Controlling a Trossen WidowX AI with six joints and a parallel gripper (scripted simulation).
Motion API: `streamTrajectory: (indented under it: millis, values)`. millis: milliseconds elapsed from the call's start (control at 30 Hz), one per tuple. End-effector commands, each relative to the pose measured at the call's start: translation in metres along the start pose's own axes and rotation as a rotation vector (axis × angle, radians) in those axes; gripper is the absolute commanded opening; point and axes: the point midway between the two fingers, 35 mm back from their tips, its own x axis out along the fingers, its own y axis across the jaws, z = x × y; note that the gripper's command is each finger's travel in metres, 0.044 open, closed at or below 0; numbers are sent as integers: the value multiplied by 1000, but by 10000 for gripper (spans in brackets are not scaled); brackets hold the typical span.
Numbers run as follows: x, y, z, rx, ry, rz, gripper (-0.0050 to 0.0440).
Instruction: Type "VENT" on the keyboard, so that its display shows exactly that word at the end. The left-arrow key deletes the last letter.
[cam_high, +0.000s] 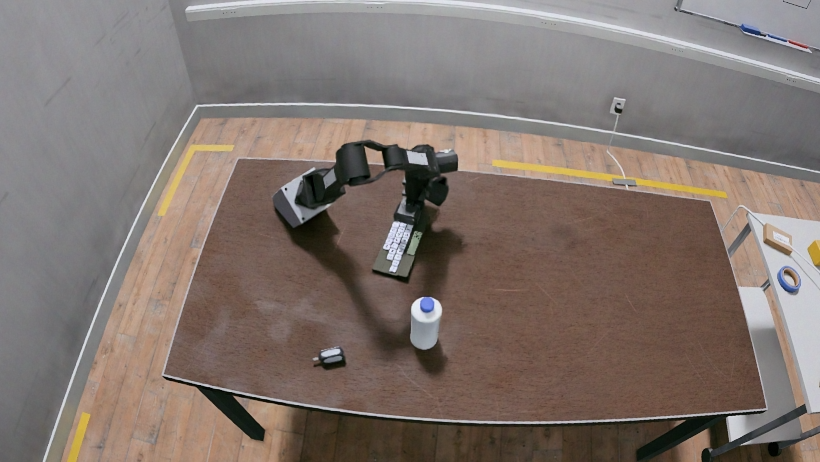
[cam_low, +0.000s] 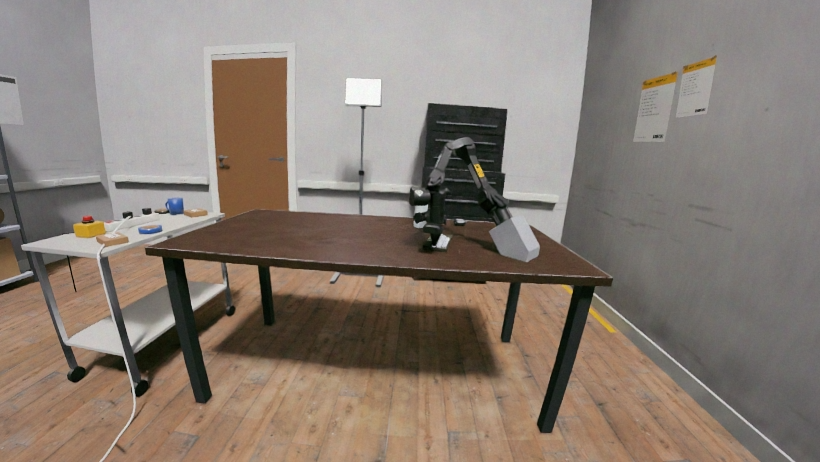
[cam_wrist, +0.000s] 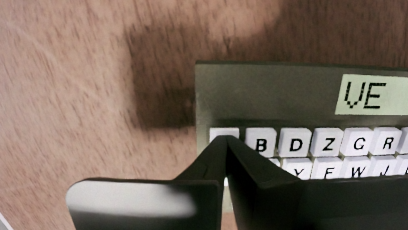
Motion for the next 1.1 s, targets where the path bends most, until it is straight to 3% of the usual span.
streamTrajectory:
  millis: [0,733,900,1067]
  values:
    - [-3,0,4,9,-12,8,-50]
    - [-2,0,4,9,-12,8,-50]
    - [-37,1,8,21,-25,16,-50]
    - [-40,1,8,21,-25,16,-50]
